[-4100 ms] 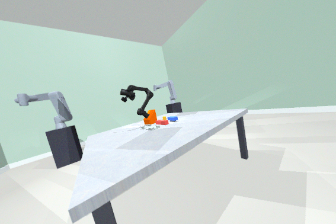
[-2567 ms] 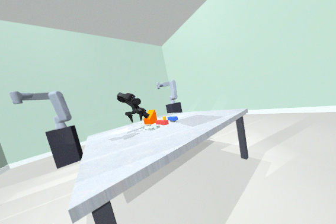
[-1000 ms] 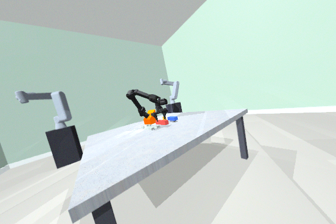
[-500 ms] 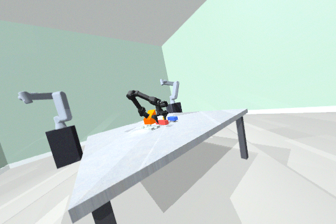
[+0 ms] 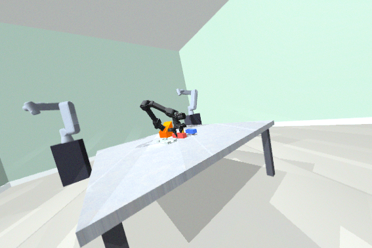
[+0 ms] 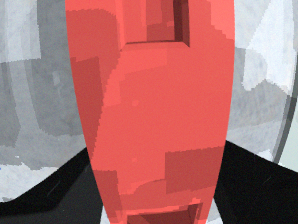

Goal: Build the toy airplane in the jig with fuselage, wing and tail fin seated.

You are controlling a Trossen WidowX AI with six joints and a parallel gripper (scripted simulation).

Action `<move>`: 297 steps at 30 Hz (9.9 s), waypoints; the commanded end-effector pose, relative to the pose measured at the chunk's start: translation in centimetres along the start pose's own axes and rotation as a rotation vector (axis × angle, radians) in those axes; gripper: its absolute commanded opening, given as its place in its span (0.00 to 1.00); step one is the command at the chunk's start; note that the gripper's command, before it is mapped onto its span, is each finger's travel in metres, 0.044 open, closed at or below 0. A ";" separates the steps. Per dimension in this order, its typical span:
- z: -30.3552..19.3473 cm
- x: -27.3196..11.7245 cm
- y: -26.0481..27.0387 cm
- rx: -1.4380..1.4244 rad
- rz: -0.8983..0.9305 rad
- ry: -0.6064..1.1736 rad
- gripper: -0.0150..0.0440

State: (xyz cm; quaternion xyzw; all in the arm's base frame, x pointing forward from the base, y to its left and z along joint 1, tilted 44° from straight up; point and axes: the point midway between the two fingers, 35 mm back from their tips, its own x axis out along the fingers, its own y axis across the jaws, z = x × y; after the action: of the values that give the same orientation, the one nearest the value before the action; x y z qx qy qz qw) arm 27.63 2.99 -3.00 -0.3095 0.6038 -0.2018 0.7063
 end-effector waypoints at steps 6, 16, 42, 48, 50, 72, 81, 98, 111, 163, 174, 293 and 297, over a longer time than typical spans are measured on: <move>0.0 0.0 0.0 -0.003 -0.002 -0.002 0.48; 0.5 -2.4 0.3 -0.004 0.005 -0.003 0.25; 0.5 -10.2 0.4 -0.007 0.010 -0.002 0.25; 0.2 -12.0 0.2 -0.005 0.006 -0.001 0.25; 0.1 -12.6 0.2 -0.005 0.004 -0.001 0.25; 0.9 -10.5 -4.8 0.010 0.026 -0.001 0.25; 1.0 -9.2 -7.5 0.026 0.027 -0.005 0.25; 0.1 -6.9 -12.3 0.043 0.007 -0.004 0.25; -0.5 -6.2 -13.9 0.048 -0.006 -0.002 0.52; -0.5 -2.4 -14.1 0.054 -0.009 0.002 0.28; -0.5 -2.4 -14.1 0.054 -0.009 0.002 0.77; 5.9 -2.8 11.3 0.092 0.021 -0.026 0.25; 6.2 -3.8 11.4 0.087 0.034 -0.041 0.25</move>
State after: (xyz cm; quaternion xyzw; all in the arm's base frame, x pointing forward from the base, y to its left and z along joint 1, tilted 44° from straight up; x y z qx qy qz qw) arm 31.70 14.10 -8.23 -0.2754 0.5904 -0.2186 0.7264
